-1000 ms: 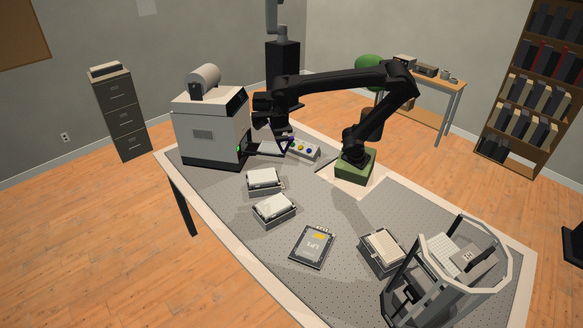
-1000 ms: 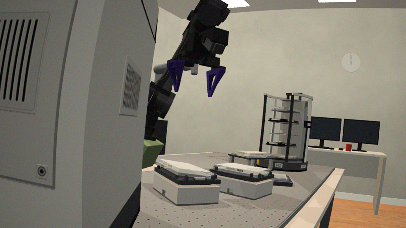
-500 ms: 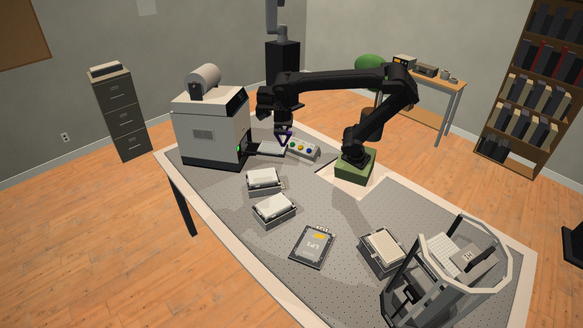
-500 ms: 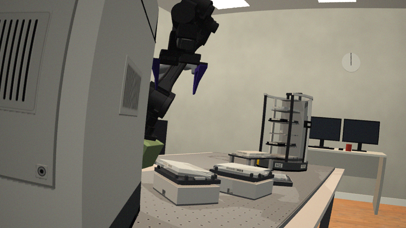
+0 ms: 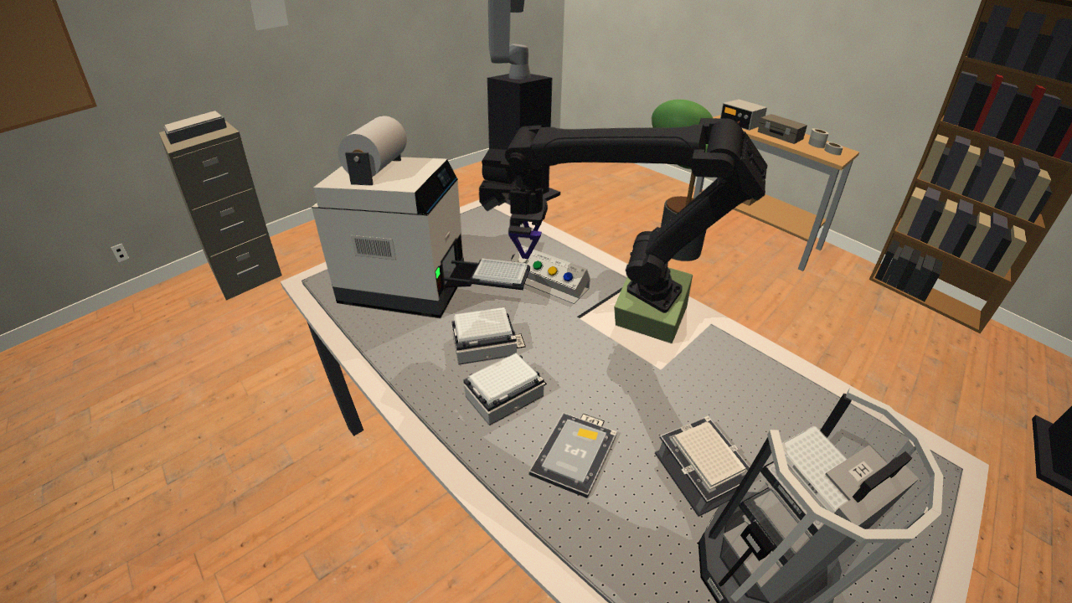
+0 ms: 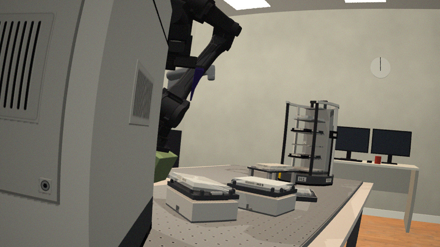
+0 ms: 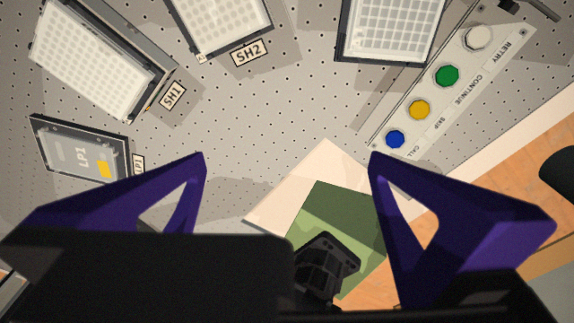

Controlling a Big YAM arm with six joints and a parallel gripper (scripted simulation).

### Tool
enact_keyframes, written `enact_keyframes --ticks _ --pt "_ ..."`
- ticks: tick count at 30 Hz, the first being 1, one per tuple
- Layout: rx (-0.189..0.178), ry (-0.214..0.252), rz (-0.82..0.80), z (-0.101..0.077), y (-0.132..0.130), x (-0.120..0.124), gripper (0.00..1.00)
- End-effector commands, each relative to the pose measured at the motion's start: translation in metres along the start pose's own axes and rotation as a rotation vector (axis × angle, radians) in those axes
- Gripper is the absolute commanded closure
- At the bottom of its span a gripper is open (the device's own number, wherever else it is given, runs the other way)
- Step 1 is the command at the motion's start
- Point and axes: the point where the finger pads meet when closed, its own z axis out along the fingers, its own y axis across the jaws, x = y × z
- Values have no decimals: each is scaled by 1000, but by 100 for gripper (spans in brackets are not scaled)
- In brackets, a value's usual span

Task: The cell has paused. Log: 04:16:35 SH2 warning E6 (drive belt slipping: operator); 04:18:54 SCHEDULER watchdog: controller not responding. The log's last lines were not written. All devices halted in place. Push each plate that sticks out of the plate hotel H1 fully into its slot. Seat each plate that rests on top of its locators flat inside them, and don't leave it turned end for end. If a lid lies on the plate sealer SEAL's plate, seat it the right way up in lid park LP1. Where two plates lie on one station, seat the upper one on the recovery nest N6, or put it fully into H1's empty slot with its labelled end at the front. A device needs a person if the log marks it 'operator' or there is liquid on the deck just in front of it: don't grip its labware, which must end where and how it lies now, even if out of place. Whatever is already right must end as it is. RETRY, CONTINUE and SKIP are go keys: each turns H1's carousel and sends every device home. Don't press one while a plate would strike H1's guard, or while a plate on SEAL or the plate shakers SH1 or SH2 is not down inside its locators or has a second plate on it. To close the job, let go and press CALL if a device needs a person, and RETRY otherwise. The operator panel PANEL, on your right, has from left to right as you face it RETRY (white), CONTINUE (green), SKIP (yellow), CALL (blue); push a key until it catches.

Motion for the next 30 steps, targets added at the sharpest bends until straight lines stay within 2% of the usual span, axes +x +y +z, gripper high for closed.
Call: enact_keyframes --ticks 1,16,18,21,30 --pt "-8 24 -15 3 -8 6 0" --pt "-9 24 -15 3 -57 16 0" --pt "-9 24 -15 3 -57 16 0" --pt "-1 10 100 -1 -63 22 0" --pt "-5 25 402 3 -89 41 0"
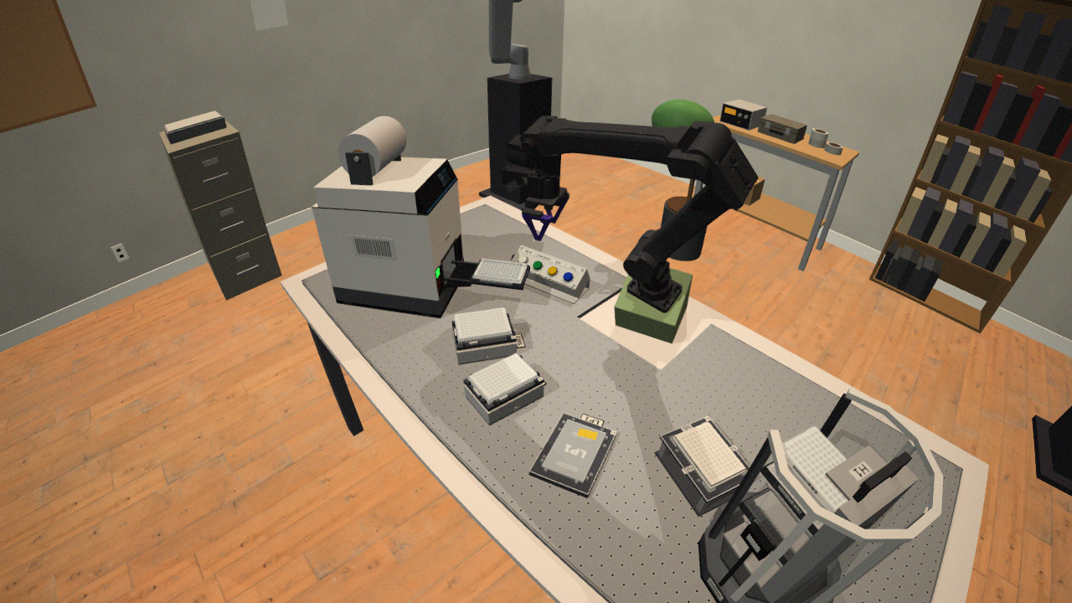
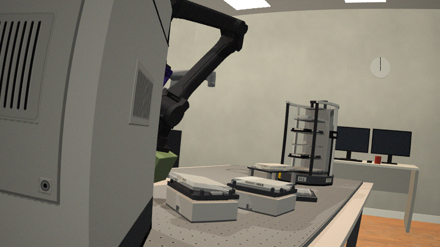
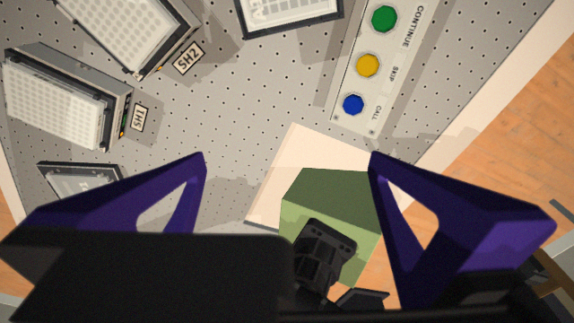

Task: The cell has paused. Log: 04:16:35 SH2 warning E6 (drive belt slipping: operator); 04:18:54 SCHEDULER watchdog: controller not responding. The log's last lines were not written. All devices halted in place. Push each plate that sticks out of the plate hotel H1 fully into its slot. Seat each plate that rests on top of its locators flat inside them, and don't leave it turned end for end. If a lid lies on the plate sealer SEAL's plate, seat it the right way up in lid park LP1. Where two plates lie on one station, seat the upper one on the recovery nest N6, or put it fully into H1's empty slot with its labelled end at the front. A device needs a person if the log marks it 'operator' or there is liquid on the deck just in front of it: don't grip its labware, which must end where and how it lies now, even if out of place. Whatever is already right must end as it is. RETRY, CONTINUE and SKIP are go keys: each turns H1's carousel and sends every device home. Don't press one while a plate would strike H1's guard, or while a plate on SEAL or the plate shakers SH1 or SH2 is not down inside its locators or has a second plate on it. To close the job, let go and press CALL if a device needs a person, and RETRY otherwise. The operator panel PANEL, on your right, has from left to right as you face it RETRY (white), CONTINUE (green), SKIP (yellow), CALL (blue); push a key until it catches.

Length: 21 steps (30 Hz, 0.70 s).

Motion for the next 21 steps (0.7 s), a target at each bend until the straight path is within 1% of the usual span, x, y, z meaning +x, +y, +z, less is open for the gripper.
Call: enact_keyframes --ticks 1,3,5,6,8,20,21 --pt "-5 25 143 3 -14 10 0" --pt "-6 24 143 3 -20 12 0" --pt "-6 24 143 3 -20 12 0" --pt "-6 18 118 2 -22 14 0" --pt "-6 24 121 3 -29 16 0" --pt "-9 24 120 3 -66 32 0" --pt "-9 24 120 3 -66 32 0"
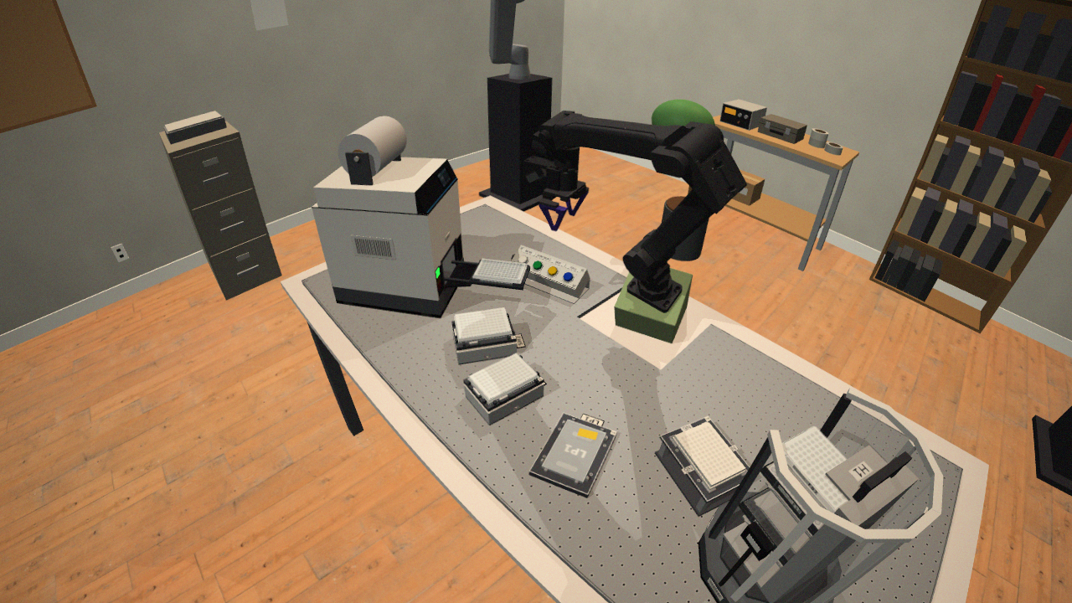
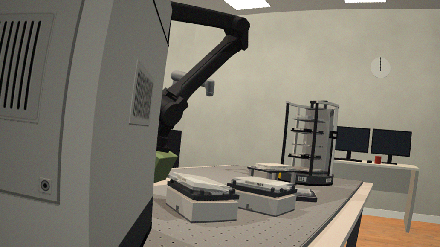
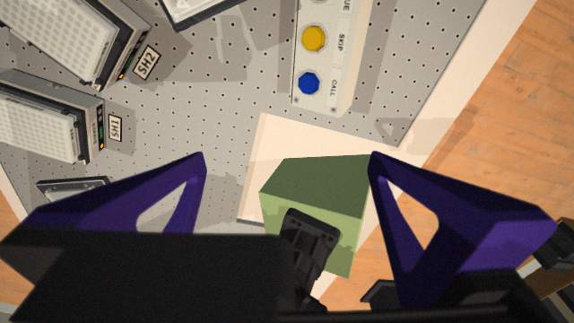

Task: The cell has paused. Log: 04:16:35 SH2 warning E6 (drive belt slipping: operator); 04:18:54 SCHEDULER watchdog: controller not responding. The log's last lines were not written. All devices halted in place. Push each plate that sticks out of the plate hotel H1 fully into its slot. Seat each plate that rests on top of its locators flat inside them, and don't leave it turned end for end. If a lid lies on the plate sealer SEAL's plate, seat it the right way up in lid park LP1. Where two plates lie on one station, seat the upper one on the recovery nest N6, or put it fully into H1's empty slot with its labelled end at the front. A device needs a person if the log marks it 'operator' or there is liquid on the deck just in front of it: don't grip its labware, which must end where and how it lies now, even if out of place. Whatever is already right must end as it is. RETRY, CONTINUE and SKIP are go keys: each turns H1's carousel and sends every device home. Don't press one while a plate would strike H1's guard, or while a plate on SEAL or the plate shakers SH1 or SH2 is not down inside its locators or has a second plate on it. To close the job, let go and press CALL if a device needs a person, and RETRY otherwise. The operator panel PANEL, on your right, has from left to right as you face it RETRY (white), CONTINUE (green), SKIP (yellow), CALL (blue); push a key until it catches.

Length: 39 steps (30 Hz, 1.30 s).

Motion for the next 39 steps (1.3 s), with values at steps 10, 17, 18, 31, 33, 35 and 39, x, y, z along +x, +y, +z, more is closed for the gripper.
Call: enact_keyframes --ticks 10,17,18,31,33,35,39 --pt "-9 12 45 3 -30 10 0" --pt "-2 8 160 2 -23 9 0" --pt "-2 8 160 2 -23 9 0" --pt "0 8 463 2 -23 9 0" --pt "0 8 510 2 -23 9 0" --pt "0 8 510 2 -23 9 0" --pt "0 8 603 2 -23 9 0"
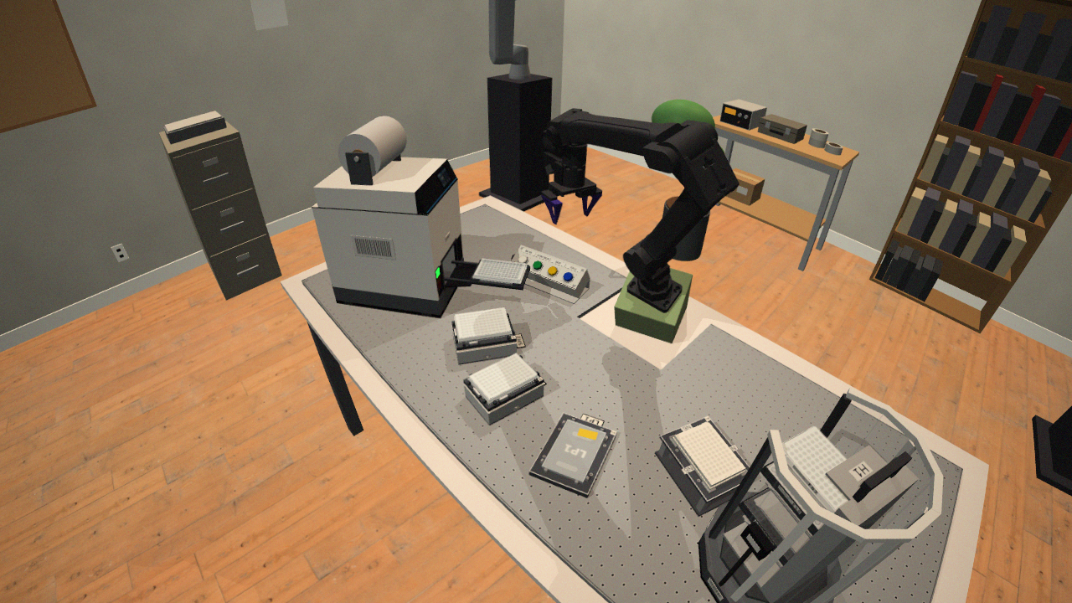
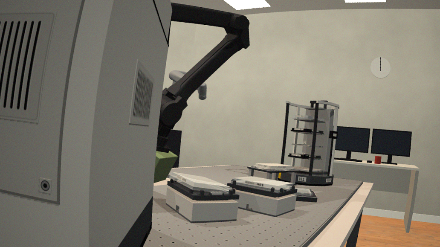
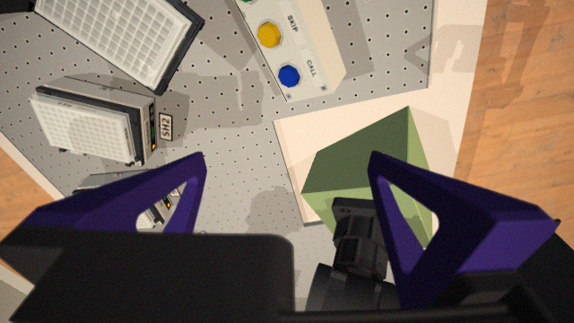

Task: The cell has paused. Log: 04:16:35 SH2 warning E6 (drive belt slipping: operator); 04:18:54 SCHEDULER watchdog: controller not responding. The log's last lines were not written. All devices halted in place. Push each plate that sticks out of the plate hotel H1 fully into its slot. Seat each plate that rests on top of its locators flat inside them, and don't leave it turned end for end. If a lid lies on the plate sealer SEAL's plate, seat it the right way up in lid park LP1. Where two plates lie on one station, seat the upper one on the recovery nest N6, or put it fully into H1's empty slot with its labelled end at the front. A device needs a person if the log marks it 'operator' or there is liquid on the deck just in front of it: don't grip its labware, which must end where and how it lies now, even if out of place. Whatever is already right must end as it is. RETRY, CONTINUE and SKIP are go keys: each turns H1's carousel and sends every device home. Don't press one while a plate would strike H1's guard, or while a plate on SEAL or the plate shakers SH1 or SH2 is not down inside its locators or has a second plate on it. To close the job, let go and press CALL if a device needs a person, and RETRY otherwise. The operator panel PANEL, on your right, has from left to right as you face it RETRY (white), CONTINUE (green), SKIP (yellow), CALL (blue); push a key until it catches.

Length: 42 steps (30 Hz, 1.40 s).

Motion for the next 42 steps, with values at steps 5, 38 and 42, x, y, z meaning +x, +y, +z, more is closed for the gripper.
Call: enact_keyframes --ticks 5,38,42 --pt "3 4 212 2 2 3 0" --pt "5 3 889 2 2 3 0" --pt "5 3 982 2 2 3 0"
